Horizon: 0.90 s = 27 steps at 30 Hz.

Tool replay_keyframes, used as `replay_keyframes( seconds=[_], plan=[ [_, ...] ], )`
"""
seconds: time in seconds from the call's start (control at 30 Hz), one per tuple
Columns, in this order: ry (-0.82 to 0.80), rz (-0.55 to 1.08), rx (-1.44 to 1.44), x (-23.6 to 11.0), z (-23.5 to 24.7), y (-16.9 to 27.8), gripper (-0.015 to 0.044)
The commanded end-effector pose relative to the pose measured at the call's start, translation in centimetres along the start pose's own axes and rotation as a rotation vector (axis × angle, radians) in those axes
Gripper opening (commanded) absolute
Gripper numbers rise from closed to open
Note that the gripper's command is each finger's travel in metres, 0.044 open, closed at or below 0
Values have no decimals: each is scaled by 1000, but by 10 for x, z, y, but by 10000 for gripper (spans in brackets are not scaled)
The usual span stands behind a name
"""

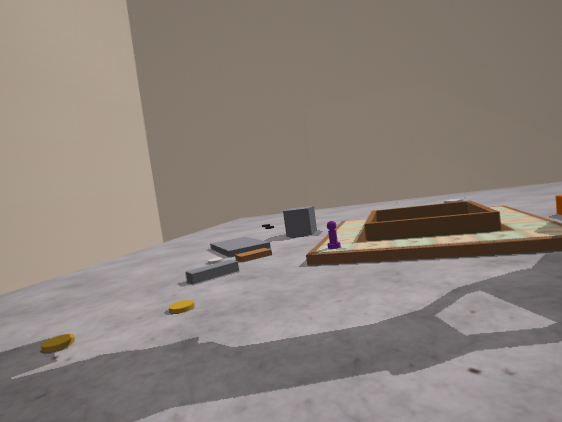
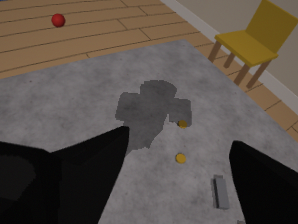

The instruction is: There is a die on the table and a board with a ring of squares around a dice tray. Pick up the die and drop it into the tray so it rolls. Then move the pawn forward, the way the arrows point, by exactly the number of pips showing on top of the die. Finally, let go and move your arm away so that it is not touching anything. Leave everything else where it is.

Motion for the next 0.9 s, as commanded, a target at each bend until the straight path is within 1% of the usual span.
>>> replay_keyframes(
  seconds=[0.0,0.2,0.4,0.63,0.77,0.87],
  plan=[
    [63,167,-34,1,-28,44,275],
    [101,453,-62,-15,-67,125,275],
    [50,717,-50,-50,-86,205,275],
    [-118,957,22,-111,-80,292,275],
    [-266,1036,95,-150,-61,335,275],
    [-369,1053,147,-174,-44,357,275]
  ],
)
Point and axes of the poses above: the point midway between the two fingers, 35 mm back from their tips, its own x axis out along the fingers, its own z axis across the jaws, y = z × x, the point moved 6 cm from there along -x, back along the fingers, and after that the axes turned 15 degrees about -x, right-handed, at the moved point
